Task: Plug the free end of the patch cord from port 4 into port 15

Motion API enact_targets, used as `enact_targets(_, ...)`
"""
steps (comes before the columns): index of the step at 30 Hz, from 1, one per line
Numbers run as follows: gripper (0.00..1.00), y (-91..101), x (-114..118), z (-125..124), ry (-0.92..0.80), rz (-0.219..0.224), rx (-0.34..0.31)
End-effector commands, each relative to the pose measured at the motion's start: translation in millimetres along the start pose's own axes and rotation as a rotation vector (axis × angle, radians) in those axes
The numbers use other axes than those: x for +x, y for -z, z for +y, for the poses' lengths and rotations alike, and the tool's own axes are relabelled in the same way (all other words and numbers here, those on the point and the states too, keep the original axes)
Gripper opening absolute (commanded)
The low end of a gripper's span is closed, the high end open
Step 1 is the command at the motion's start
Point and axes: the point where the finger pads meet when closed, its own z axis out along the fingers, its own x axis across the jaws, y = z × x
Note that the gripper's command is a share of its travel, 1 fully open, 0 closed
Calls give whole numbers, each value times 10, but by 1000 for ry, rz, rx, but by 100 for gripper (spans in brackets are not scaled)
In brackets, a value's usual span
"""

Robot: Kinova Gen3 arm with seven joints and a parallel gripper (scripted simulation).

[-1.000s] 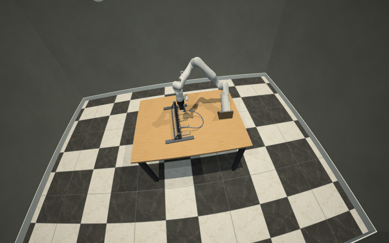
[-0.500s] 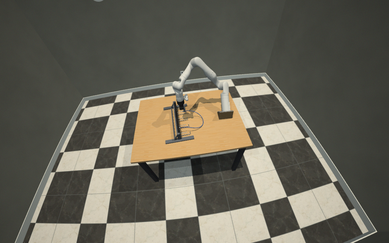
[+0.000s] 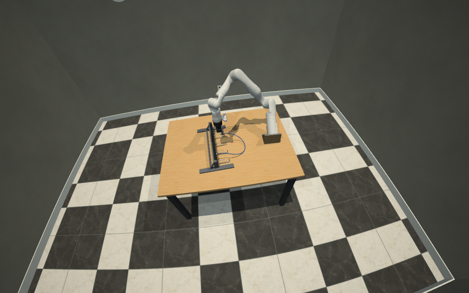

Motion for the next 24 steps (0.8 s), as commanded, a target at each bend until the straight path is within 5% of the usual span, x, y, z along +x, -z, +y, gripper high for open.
enact_targets(1, 0, 11, 4, 4, 0, 1, -2)
enact_targets(24, 0, -18, 4, 35, 0, 1, -4)
